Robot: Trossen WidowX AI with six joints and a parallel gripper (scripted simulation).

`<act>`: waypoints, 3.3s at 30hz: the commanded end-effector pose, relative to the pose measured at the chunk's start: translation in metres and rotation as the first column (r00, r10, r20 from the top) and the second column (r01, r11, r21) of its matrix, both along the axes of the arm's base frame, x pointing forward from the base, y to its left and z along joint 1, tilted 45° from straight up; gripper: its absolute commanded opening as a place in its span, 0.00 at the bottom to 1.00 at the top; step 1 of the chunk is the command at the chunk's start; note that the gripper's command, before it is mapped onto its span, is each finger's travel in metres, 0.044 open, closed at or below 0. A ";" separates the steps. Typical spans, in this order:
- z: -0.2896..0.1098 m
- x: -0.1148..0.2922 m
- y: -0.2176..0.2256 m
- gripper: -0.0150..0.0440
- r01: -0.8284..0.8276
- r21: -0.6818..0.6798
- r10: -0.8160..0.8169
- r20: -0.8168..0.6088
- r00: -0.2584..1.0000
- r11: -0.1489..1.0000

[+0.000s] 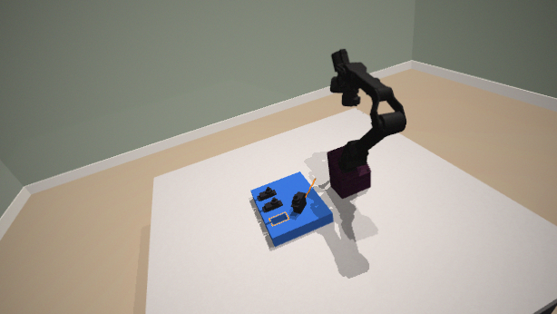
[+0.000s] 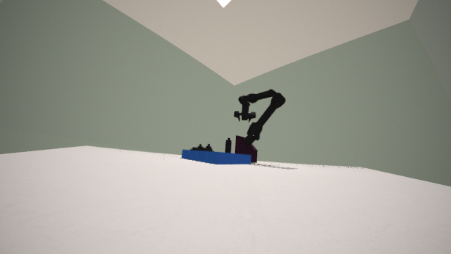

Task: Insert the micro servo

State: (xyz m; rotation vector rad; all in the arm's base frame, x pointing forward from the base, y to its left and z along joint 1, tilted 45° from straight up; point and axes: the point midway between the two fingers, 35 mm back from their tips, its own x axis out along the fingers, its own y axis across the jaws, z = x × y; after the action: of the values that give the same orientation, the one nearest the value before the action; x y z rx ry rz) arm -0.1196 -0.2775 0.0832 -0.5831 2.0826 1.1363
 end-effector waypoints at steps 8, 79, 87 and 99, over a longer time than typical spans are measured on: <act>-0.008 0.024 -0.004 1.00 0.091 -0.102 -0.083 0.078 0.993 0.991; -0.053 0.290 0.123 1.00 0.926 -0.050 -0.819 0.487 -0.304 -0.374; -0.052 0.307 0.151 1.00 0.818 -0.131 -0.773 0.437 -0.460 -0.560; -0.047 0.328 0.193 1.00 0.573 -0.313 -0.652 0.410 -0.637 -0.757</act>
State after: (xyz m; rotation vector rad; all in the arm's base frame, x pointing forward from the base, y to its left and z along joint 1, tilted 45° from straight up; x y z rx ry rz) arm 0.2028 -0.0946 0.0344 1.4152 1.5538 -0.8331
